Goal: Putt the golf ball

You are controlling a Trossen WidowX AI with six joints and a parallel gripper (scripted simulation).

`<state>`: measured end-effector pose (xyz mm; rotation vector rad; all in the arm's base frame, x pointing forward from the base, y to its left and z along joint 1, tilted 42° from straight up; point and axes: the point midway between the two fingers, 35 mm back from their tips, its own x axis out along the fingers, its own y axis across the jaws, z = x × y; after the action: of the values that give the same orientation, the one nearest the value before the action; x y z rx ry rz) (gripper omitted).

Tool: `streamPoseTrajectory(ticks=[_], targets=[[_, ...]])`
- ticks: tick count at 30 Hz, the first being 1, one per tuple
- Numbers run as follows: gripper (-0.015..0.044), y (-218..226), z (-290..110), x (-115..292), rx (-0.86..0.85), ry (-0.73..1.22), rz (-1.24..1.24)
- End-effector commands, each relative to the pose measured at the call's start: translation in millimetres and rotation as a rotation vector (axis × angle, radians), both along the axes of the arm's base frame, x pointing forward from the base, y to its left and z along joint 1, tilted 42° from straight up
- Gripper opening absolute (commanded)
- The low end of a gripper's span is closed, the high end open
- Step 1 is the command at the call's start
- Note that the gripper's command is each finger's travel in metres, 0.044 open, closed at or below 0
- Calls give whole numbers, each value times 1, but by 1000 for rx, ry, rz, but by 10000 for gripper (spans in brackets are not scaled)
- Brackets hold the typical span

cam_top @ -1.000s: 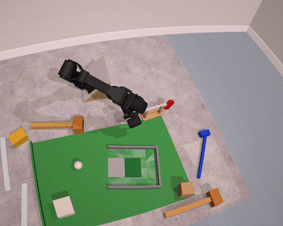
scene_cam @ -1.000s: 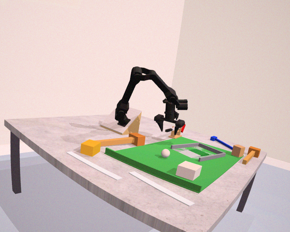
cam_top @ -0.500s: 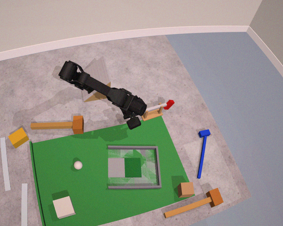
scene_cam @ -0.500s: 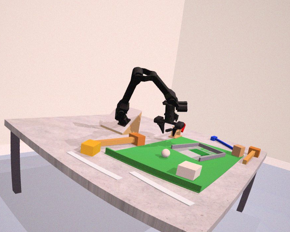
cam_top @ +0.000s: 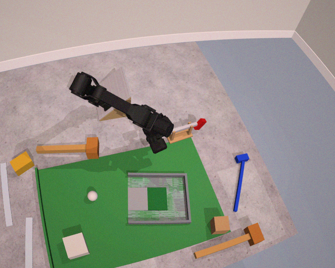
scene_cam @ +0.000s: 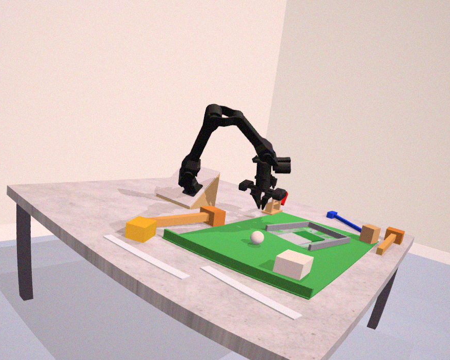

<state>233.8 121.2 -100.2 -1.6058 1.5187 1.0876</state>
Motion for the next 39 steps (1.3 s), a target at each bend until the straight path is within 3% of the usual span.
streamPoseTrajectory(ticks=[1, 22, 24, 39], targets=[[0, 1, 1, 0, 0, -1, 1], [0, 67, 75, -2, 3, 2, 0], [0, 58, 72, 1, -7, -12, -12], [0, -5, 150, 20, -53, -296, -456]])
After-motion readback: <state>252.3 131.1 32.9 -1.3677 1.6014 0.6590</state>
